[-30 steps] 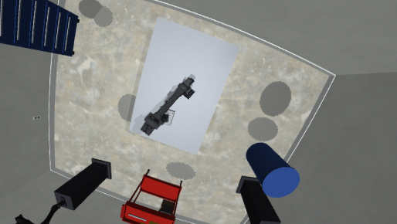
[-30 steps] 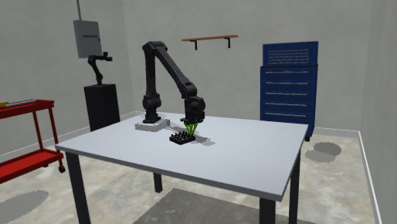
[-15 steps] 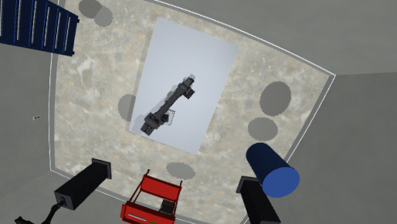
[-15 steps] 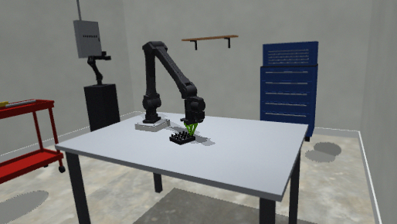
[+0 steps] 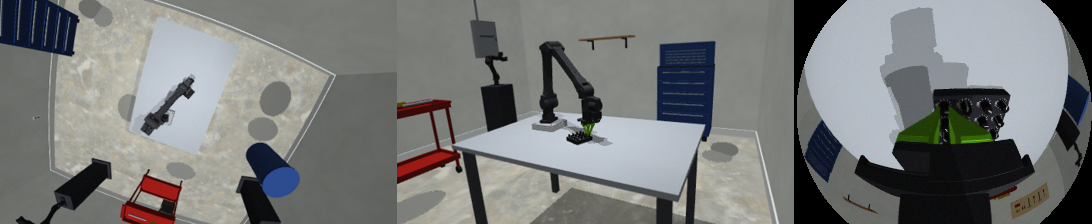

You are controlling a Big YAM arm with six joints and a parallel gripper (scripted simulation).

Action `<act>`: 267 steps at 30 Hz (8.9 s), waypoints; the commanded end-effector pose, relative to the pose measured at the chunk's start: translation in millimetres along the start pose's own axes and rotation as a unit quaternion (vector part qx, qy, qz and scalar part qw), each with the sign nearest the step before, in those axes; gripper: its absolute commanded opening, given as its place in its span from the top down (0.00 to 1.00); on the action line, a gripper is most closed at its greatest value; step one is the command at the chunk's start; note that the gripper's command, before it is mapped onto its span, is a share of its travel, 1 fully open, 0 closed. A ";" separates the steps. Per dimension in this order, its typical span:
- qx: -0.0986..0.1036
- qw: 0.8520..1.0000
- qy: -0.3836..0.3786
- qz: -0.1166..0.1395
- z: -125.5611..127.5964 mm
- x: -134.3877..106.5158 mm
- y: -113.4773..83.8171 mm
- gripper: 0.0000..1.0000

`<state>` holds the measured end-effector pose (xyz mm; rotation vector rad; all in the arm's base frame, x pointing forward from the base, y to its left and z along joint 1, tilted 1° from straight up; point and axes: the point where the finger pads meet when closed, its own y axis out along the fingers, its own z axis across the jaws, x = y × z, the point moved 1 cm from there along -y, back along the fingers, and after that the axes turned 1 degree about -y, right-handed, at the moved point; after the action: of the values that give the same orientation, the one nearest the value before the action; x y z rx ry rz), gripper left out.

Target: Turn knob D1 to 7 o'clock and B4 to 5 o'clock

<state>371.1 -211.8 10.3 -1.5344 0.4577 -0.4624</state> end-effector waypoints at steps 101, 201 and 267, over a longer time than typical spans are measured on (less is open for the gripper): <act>-0.004 0.689 -0.724 -0.009 -1.0 8.2 -4.1 0.91; -0.010 0.673 -0.740 -0.014 0.6 13.2 -51.1 0.80; -0.012 0.919 -0.393 -0.037 4.6 24.6 -74.1 0.80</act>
<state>370.1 -211.0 51.4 -1.5607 -0.2614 0.2682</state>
